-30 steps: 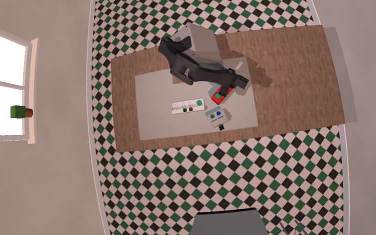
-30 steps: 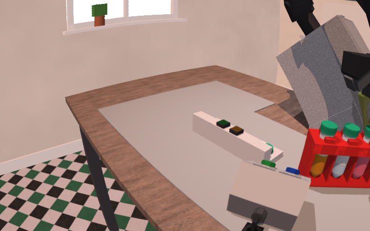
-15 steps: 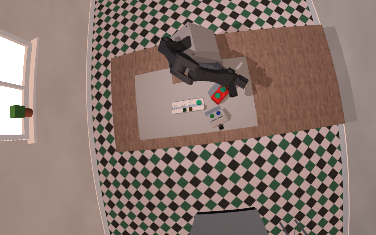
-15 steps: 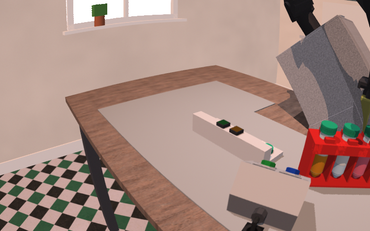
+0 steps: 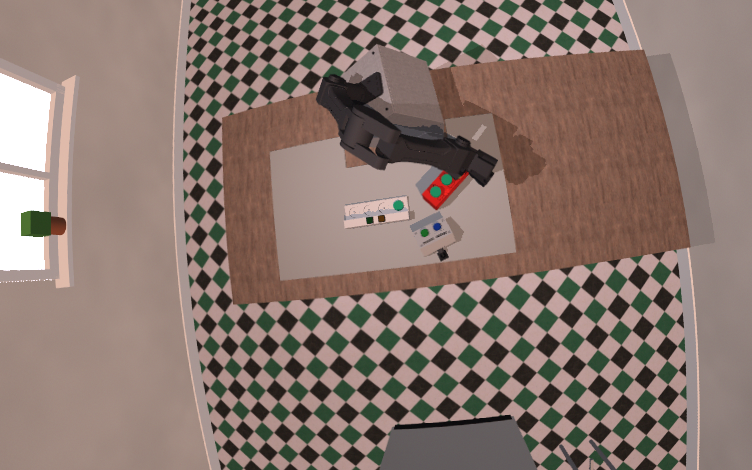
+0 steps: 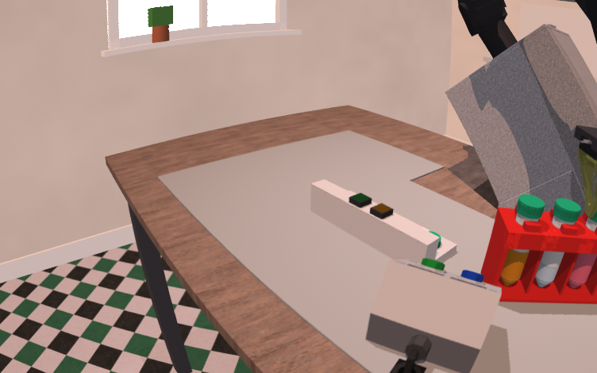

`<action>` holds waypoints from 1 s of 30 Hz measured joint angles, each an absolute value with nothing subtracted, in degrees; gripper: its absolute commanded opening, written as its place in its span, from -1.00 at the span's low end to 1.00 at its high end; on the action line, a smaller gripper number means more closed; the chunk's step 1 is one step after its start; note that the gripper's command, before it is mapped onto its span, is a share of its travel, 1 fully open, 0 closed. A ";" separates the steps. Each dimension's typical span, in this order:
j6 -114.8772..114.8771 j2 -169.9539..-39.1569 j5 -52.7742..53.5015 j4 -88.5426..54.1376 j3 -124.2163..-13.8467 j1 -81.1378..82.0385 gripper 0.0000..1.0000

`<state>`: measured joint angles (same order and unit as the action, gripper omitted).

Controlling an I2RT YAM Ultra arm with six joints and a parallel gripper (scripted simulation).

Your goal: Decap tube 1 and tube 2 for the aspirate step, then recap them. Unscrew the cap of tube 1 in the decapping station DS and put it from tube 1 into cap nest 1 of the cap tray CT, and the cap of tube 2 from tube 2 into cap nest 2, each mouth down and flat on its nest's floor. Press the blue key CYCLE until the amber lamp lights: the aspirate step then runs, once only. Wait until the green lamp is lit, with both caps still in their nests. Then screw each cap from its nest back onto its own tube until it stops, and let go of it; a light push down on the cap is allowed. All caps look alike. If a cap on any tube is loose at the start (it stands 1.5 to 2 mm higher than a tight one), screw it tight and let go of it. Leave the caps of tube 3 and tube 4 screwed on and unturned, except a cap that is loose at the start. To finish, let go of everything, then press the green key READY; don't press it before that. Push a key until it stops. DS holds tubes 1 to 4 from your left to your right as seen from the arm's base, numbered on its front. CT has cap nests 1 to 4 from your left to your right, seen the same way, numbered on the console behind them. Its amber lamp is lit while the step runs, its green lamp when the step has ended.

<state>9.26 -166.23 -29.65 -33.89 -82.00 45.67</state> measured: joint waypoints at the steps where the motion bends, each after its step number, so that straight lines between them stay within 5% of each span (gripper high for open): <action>1: 6.98 -166.23 -29.65 -33.89 -82.00 45.67 -1.00; 30: -68.14 -166.15 -29.71 -33.98 -82.00 45.76 -1.00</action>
<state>-68.14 -166.15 -29.71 -33.98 -82.00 45.76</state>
